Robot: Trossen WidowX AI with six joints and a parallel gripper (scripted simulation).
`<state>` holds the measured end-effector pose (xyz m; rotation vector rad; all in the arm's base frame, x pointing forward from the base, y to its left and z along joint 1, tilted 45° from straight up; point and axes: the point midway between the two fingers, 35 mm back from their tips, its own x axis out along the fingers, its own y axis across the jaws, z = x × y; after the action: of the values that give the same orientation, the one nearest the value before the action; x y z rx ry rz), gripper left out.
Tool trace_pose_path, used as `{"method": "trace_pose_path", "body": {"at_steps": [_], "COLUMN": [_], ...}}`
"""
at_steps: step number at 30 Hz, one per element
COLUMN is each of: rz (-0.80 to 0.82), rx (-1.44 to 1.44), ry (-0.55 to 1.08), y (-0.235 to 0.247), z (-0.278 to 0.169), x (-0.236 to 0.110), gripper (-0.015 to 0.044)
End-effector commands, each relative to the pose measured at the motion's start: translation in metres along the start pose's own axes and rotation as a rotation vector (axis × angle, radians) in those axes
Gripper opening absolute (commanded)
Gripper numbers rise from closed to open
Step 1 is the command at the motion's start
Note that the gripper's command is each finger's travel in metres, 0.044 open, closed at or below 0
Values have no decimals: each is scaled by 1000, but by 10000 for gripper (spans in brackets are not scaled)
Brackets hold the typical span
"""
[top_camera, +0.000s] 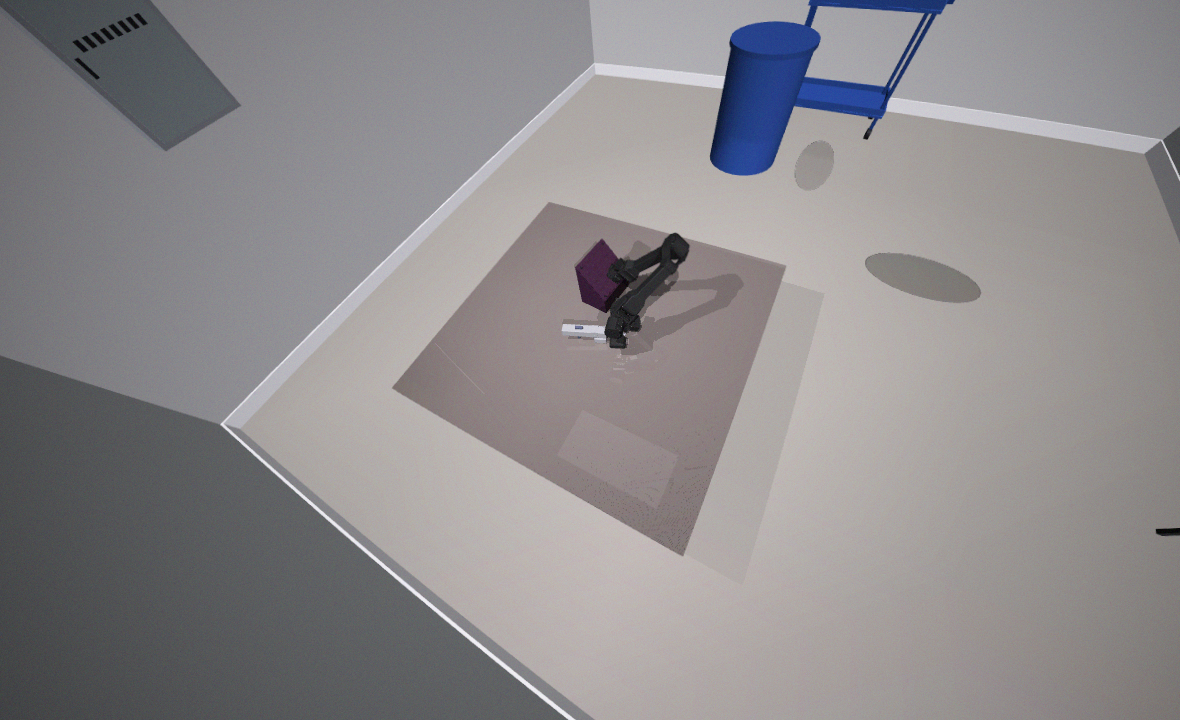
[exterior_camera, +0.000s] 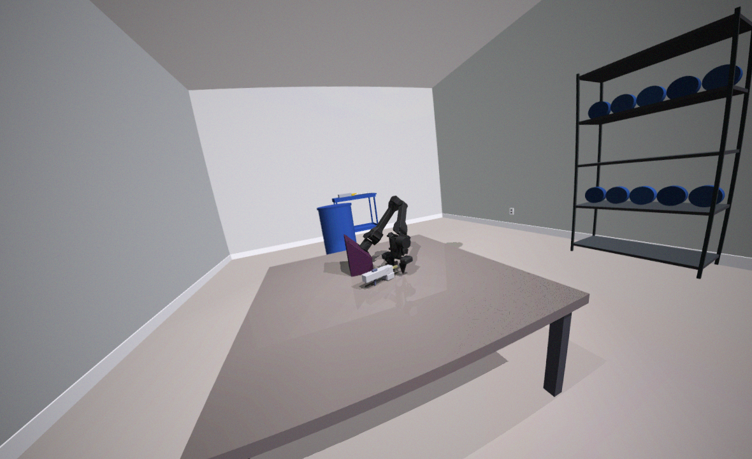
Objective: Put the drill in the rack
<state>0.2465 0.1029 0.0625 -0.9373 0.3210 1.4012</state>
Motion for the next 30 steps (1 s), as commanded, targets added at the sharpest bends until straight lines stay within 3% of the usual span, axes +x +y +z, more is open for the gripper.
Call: {"method": "trace_pose_path", "body": {"at_steps": [1,10,30], "rz": [-1,-1,3], "rx": [-1,-1,-1], "ry": [0,0,6], "y": [0,0,2], "z": [0,0,0], "x": [0,0,-4], "gripper": [256,20,0]}}
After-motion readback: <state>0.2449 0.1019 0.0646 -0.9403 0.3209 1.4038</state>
